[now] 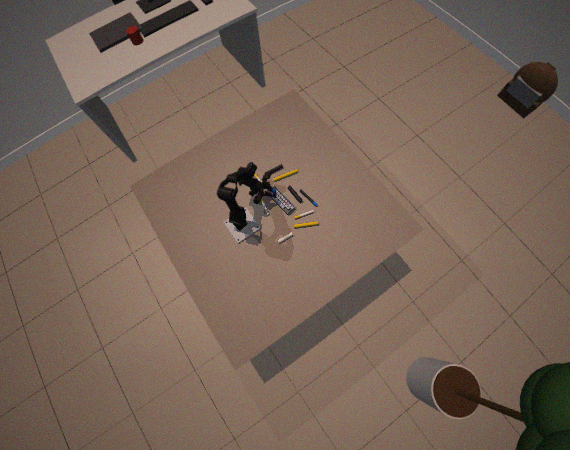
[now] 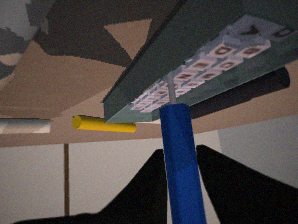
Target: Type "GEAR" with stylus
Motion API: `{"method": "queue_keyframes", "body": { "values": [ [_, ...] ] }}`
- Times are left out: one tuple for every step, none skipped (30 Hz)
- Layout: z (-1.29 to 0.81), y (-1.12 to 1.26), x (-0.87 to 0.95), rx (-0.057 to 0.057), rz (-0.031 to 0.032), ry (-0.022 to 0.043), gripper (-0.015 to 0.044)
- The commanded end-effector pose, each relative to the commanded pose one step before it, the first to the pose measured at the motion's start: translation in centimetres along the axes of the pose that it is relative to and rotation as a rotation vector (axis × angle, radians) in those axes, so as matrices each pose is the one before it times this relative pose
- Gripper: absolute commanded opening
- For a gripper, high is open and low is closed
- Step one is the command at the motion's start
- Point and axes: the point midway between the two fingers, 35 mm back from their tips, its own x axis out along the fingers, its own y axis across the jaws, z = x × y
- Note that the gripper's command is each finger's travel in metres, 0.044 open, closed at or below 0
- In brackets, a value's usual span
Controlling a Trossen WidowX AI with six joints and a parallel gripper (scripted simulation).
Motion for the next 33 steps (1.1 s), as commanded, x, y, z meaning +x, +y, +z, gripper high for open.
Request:
{"method": "queue_keyframes", "body": {
  "values": [
    [-0.501, -0.033, -0.261, -0.0053, 0.00023, 0.0031, 0.0081],
    [-0.305, -0.021, -0.176, 0.0, -0.00003, 0.0, 0.0081],
    [-0.392, -0.018, -0.226, 0.0001, -0.00003, 0.0, 0.0081],
    [-0.496, -0.008, -0.284, 0.0001, -0.00003, 0.0, 0.0081],
    [-0.466, 0.007, -0.266, 0.0, -0.00002, 0.0, 0.0081],
    [-0.44, 0.019, -0.25, 0.0, -0.00001, 0.0, 0.0081],
    [-0.349, 0.024, -0.198, 0.0, 0.0, 0.0, 0.0081],
    [-0.22, 0.019, -0.125, 0.0, 0.0, 0.0, 0.0081],
    [-0.075, 0.007, -0.043, 0.0, 0.0, 0.0, 0.0081],
    [0.0, 0.0, 0.0, 0.0, 0.0, 0.0, 0.0081],
    [0.0, 0.0, 0.0, 0.0, 0.0, 0.0, 0.0081],
    [0.0, 0.0, 0.0, 0.0, 0.0, 0.0, 0.0081],
    [0.0, 0.0, 0.0, 0.0, 0.0, 0.0, 0.0081],
    [0.0, 0.0, 0.0, 0.0, 0.0, 0.0, 0.0081],
    [0.0, 0.0, 0.0, 0.0, 0.0, 0.0, 0.0081],
    [0.0, 0.0, 0.0, 0.0, 0.0, 0.0, 0.0081],
    [0.0, 0.0, 0.0, 0.0, 0.0, 0.0, 0.0081],
    [0.0, 0.0, 0.0, 0.0, 0.0, 0.0, 0.0081],
    [0.0, 0.0, 0.0, 0.0, 0.0, 0.0, 0.0081],
    [0.231, 0.03, 0.106, 0.0022, 0.00214, -0.00292, 0.0084],
    [0.0, 0.0, 0.0, 0.0, 0.0, 0.0, 0.0078],
    [0.0, 0.0, 0.0, 0.0, 0.0, 0.0, 0.0071],
    [0.0, 0.0, 0.0, 0.0, 0.0, 0.0, 0.0064],
    [-0.018, -0.064, -0.005, 0.0, -0.00011, 0.00011, 0.0038],
    [-0.037, -0.134, -0.011, 0.0, -0.00023, 0.00023, 0.0012],
    [-0.048, -0.176, -0.013, 0.0, -0.0003, 0.00031, 0.0],
    [-0.062, -0.229, -0.016, 0.0, -0.00039, 0.0004, 0.0],
    [-0.079, -0.296, -0.019, -0.0001, -0.00049, 0.00053, 0.0],
    [-0.077, -0.288, -0.017, -0.0001, -0.00048, 0.00052, 0.0],
    [-0.078, -0.296, -0.016, -0.0001, -0.00049, 0.00055, 0.0],
    [-0.069, -0.263, -0.012, -0.0001, -0.00043, 0.00049, 0.0],
    [-0.044, -0.169, -0.007, 0.0, -0.00027, 0.00032, 0.0],
    [-0.015, -0.058, -0.002, 0.0, -0.00009, 0.00011, 0.0]
  ]
}}
